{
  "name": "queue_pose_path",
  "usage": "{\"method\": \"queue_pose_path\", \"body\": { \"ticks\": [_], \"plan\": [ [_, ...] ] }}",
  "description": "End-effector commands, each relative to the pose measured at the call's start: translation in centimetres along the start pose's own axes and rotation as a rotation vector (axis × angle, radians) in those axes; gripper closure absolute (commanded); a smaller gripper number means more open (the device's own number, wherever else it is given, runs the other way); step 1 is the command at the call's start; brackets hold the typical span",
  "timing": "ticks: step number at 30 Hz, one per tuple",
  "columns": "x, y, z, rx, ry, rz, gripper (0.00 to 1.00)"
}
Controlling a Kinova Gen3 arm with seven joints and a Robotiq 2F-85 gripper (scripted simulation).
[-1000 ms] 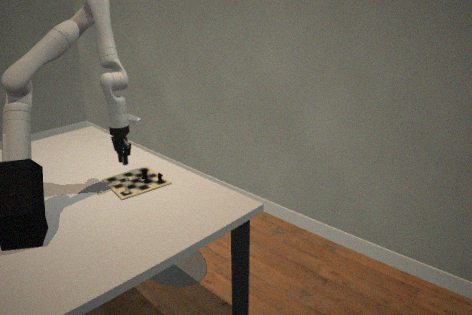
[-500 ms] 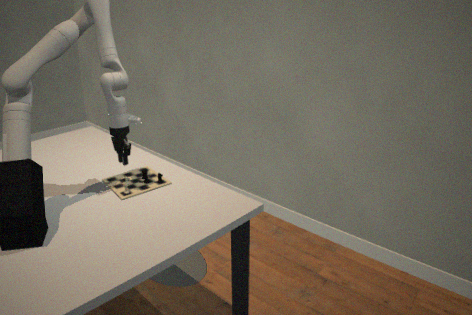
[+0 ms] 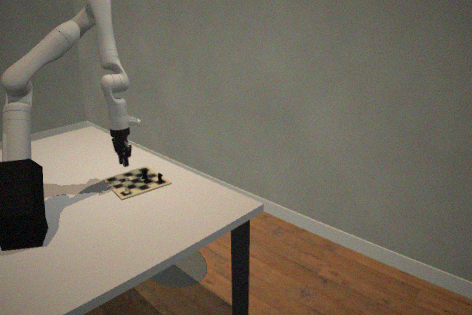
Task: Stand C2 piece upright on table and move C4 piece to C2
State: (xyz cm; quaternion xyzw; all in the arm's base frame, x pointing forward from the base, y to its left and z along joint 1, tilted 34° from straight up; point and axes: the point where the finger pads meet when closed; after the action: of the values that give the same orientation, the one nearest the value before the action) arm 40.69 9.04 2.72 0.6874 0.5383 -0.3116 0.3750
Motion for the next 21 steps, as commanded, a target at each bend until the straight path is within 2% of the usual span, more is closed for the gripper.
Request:
{"method": "queue_pose_path", "body": {
  "ticks": [1,21],
  "plan": [
    [0.2,-0.1,0.0,0.002,0.0,-0.002,0.66],
    [2.8,0.0,0.0,0.002,0.0,-0.002,0.66]
  ]
}}
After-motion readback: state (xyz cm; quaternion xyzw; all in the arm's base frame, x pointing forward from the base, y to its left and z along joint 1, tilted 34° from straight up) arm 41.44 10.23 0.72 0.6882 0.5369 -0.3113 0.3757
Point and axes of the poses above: the point where the finger pads meet when closed, its own x axis out along the fingers, its own z axis across the jaws, y = z × x, and after that the axes turned 8 degrees about x, right-handed
